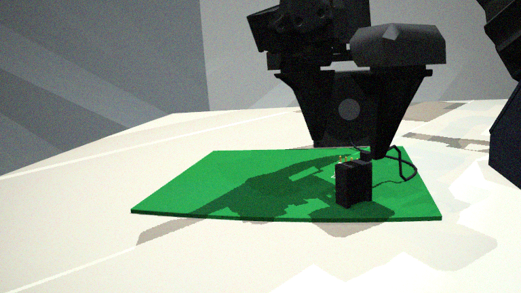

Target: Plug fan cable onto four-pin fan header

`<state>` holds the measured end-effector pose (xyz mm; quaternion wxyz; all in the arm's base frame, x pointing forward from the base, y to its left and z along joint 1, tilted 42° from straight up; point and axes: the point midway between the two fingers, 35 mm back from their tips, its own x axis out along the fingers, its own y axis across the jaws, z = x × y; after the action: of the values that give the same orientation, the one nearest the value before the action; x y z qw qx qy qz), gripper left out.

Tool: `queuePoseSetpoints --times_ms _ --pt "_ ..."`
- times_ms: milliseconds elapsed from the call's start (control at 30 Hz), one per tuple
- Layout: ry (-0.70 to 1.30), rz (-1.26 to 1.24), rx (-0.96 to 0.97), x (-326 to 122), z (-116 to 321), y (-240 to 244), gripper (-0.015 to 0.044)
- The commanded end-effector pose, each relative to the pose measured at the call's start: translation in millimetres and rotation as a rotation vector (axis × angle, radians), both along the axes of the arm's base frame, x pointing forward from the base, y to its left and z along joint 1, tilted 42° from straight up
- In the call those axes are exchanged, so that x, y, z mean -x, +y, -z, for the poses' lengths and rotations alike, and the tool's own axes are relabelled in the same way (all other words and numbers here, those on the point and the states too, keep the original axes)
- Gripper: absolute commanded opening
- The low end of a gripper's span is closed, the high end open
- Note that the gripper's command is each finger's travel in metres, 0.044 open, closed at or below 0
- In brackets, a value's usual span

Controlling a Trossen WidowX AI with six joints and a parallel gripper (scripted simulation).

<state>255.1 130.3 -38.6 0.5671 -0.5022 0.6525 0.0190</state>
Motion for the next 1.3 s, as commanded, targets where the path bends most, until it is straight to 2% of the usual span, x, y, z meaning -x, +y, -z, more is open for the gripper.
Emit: queuePoseSetpoints --times_ms 0,933,1267 --pt "0.006 -0.002 0.011 0.3 5.7 -7.1 0.044" --pt "0.005 -0.001 0.014 -4.3 32.5 -31.5 0.044" --pt "0.002 0.003 0.006 -5.3 31.5 -29.1 0.0177"
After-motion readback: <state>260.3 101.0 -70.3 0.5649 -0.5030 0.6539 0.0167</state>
